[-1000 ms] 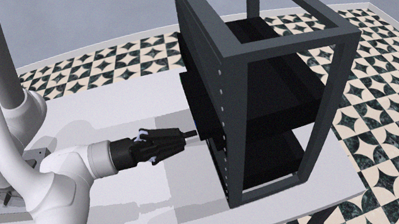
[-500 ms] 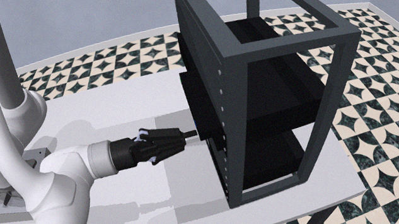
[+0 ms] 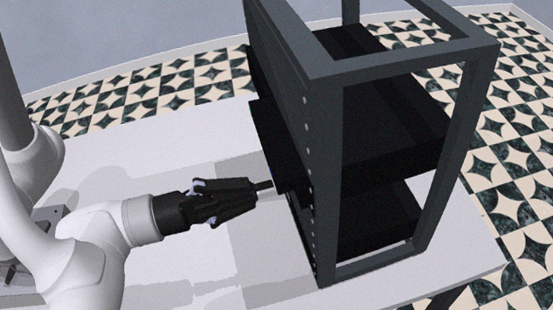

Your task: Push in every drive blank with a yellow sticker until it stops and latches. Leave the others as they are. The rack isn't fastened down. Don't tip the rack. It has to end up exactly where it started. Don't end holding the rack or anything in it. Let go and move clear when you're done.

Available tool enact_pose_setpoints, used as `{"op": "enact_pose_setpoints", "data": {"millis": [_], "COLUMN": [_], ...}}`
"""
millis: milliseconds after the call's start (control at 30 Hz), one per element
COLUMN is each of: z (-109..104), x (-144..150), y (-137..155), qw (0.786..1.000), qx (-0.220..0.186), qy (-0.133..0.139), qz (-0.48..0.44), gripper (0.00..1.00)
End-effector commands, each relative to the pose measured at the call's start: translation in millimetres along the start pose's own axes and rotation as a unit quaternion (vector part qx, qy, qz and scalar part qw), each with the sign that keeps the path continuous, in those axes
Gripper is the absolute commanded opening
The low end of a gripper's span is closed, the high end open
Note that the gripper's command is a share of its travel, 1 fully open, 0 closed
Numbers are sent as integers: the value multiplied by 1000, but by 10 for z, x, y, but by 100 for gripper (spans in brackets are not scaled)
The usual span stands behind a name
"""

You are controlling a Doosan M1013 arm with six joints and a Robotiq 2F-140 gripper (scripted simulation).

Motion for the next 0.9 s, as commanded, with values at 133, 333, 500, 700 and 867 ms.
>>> {"op": "enact_pose_setpoints", "data": {"millis": [133, 333, 500, 700, 867], "z": [0, -129, -291, -640, -800], "x": [0, 0, 0, 0, 0], "y": [1, 1, 1, 1, 1], "qw": [1000, 1000, 1000, 1000, 1000], "qx": [0, 0, 0, 0, 0], "qy": [0, 0, 0, 0, 0], "qz": [0, 0, 0, 0, 0], "gripper": [0, 0, 0, 0, 0]}}
Point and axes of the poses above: the point where the finger pads meet when closed, its own z axis out along the fingers, its own x axis across the jaws, y = z × x, the point moved 8 cm from there along -z, back along the fingers, and after that the axes turned 8 degrees about z, right-handed, at the moved point
